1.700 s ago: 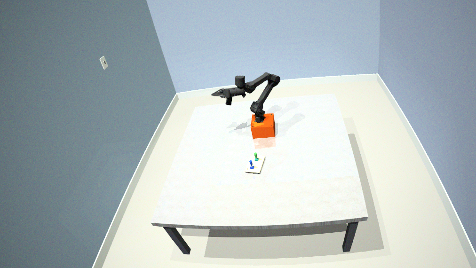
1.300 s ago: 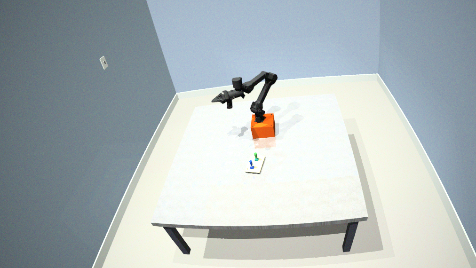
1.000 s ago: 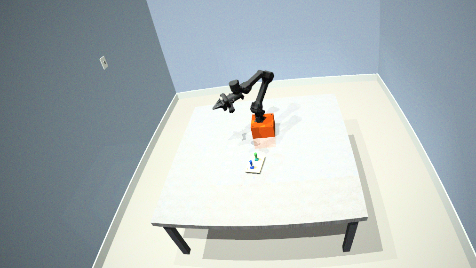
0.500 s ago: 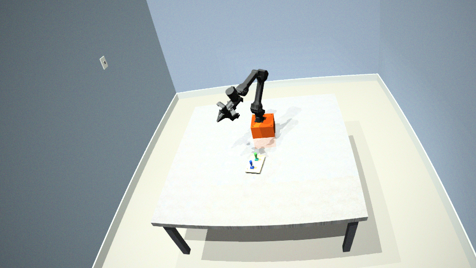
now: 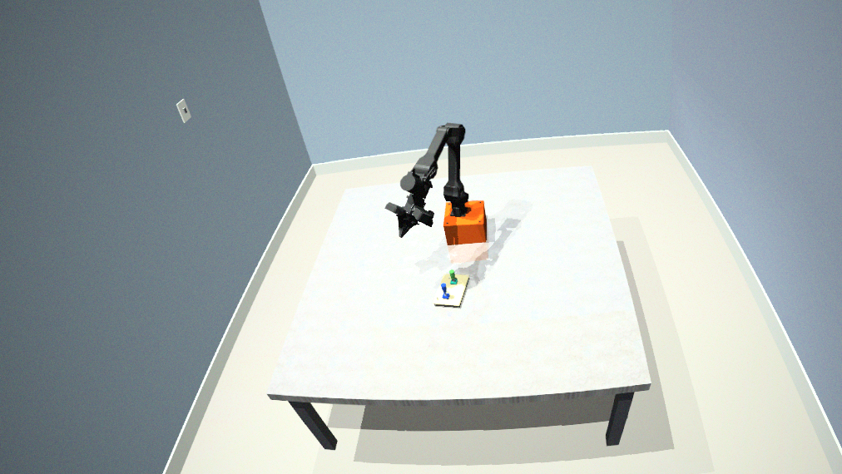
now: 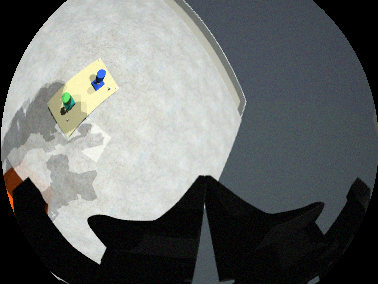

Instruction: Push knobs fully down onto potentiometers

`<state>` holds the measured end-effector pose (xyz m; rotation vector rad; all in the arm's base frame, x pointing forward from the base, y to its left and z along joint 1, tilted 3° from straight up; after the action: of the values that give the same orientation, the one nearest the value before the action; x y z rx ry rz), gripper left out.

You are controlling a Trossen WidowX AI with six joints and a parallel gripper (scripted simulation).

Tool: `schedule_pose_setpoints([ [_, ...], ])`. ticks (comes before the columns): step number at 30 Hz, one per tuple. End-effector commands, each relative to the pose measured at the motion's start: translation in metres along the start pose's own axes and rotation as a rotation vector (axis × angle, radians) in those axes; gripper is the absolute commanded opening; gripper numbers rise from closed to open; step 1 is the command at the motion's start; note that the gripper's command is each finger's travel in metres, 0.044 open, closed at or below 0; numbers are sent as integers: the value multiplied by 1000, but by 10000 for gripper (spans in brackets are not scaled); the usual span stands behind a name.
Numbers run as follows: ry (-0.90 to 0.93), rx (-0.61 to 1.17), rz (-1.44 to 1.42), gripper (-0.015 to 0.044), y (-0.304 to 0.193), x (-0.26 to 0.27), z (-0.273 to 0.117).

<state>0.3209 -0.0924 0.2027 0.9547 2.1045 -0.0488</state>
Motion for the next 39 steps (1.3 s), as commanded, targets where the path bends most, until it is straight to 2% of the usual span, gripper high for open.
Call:
schedule_pose_setpoints([
  [1,83,2,103,0,11,12,7],
  [18,397,168,537,0,46,72,31],
  [29,533,392,802,0,64,113,37],
  [39,579,638,1007,0,76,149,37],
])
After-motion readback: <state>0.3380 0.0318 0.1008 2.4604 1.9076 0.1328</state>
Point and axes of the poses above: the point midway between the two fingers, 35 mm back from their tips, its own z axis out along the fingers, its own x axis across the jaws, y = z × x, the point moved 3 cm from there along -z, back along the fingers, and after that the axes turned 10 degrees about z, right-handed, at the moved point
